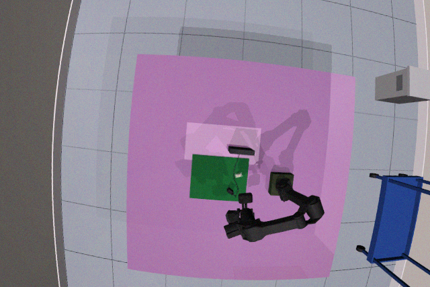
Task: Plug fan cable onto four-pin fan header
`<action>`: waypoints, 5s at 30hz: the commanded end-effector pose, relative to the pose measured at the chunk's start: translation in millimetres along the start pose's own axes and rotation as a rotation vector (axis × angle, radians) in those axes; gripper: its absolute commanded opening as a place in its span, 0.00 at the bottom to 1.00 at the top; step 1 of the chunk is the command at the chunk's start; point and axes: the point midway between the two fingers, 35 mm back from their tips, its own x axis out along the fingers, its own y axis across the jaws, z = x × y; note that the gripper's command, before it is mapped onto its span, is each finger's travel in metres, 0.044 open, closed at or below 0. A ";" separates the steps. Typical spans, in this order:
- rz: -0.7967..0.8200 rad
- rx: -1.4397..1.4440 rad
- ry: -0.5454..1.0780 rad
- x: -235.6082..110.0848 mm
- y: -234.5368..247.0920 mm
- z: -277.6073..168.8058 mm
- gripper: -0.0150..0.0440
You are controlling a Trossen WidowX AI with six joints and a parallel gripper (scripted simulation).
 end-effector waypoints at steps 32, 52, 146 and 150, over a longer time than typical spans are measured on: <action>-0.006 -2.178 -0.056 -35.9 -50.5 56.4 1.00; -0.014 -2.403 -0.060 -38.1 -54.7 59.5 1.00; -0.010 -2.283 -0.059 61.1 -57.0 61.3 0.25; -0.006 -2.144 -0.057 61.2 -62.3 58.2 0.25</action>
